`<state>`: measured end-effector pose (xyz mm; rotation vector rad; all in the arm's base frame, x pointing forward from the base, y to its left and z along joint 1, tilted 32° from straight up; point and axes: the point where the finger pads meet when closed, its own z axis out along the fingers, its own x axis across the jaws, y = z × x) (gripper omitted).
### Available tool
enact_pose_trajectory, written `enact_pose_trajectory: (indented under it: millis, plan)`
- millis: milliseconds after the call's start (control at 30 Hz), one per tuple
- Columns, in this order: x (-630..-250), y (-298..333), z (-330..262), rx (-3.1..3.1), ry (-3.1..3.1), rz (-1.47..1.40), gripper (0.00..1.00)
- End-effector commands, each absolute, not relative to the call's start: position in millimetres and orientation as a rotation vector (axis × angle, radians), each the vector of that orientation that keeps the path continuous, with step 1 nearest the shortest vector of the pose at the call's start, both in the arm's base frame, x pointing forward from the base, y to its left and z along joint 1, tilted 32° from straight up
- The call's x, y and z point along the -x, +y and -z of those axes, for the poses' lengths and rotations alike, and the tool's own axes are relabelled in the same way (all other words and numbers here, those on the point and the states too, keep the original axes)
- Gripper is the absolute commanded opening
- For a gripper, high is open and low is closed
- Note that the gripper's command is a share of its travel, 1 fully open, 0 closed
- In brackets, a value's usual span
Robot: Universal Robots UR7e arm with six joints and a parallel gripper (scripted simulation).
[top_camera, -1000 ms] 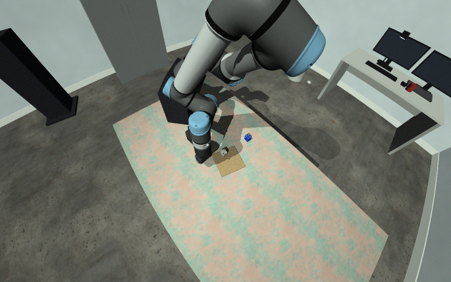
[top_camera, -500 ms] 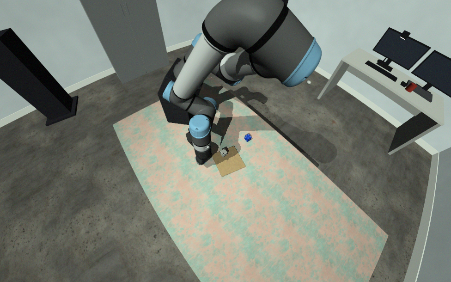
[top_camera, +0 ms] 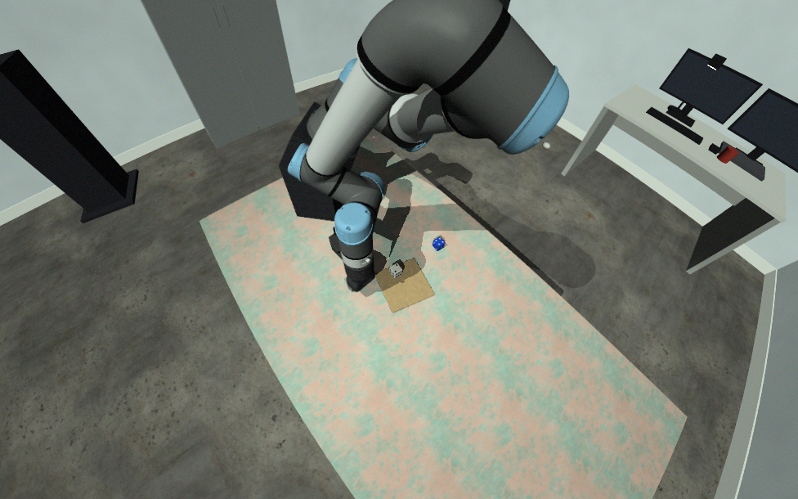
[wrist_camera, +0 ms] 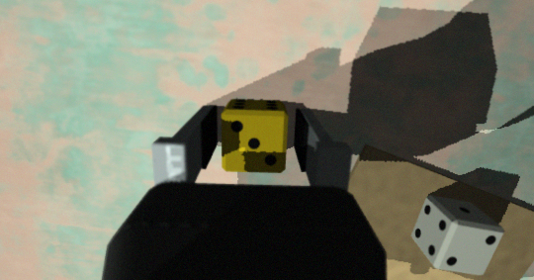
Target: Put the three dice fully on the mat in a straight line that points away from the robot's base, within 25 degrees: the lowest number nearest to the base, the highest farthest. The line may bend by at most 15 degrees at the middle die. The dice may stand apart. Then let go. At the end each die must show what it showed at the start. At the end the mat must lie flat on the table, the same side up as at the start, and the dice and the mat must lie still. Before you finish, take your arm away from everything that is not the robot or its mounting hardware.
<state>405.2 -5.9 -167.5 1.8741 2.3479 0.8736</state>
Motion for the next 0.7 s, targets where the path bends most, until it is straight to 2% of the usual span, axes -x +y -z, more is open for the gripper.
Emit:
enact_pose_trajectory:
  millis: [0,533,567,667]
  plan:
    - [-405.4,-6.2,167.3,-1.874,2.347,-0.873,0.87]
    - [-405.4,-6.2,167.3,-1.874,2.347,-0.873,0.87]
    - [-405.4,-6.2,167.3,-1.874,2.347,-0.873,0.57]
    - [-405.4,-6.2,167.3,-1.874,2.347,-0.873,0.57]
